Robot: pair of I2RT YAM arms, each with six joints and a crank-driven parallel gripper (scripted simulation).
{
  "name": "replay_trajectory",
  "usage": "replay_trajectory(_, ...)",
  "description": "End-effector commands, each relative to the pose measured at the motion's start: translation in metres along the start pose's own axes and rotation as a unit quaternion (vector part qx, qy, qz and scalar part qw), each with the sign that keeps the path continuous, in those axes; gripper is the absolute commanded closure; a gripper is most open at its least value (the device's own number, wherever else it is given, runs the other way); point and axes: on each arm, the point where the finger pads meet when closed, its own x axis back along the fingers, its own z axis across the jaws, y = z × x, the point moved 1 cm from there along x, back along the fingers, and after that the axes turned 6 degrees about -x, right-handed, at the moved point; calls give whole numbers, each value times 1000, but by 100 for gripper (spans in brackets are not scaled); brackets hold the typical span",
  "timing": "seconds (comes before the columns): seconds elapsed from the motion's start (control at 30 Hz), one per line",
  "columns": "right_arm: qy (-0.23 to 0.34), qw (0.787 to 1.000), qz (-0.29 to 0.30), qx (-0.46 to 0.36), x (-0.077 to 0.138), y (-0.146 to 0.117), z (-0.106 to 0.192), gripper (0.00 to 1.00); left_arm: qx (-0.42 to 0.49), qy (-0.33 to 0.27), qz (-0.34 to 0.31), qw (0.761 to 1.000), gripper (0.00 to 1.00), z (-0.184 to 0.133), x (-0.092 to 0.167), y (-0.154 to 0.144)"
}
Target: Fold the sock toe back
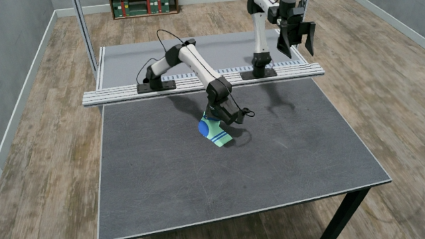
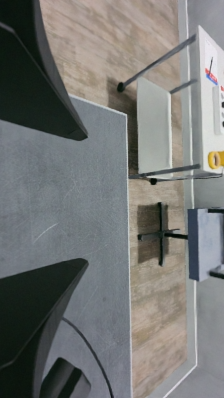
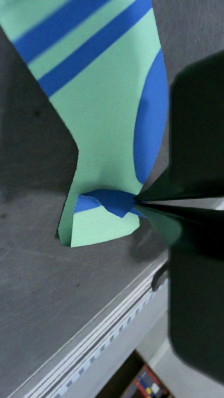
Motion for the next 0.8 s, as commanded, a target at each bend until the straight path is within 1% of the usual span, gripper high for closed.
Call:
replay_trajectory(0.0,3,1000,5,9,-1,2,2,98,1,3,-7,1000,0,2,1,6)
replay_trajectory(0.07,3,1000,5,9,-1,2,2,98,1,3,-7,1000,0,2,1,6)
replay_trajectory(0.1,-1,1000,-4,6,4,1,0,98,1,3,-7,1000,0,2,1,6)
replay_trajectory(0.13,5,1000,-14,13,-6,9,-11,98,1,3,-7,1000,0,2,1,6)
replay_trajectory(0.3,14,1000,-10,12,-16,9,-22,98,1,3,-7,1000,0,2,1,6)
replay_trajectory(0.33,7,1000,5,4,-13,3,-19,98,1,3,-7,1000,0,2,1,6)
replay_trajectory(0.4,4,1000,1,11,-11,6,-15,98,1,3,-7,1000,0,2,1,6)
replay_trajectory(0.5,7,1000,6,10,-18,6,-17,98,1,3,-7,1000,0,2,1,6)
replay_trajectory(0.63,8,1000,7,8,-18,4,-18,98,1,3,-7,1000,0,2,1,6)
replay_trajectory(0.67,7,1000,2,8,-12,3,-15,60,1,3,-7,1000,0,2,1,6)
replay_trajectory(0.7,8,1000,6,6,-17,4,-19,60,1,3,-7,1000,0,2,1,6)
replay_trajectory(0.77,8,1000,7,6,-17,3,-19,60,1,3,-7,1000,0,2,1,6)
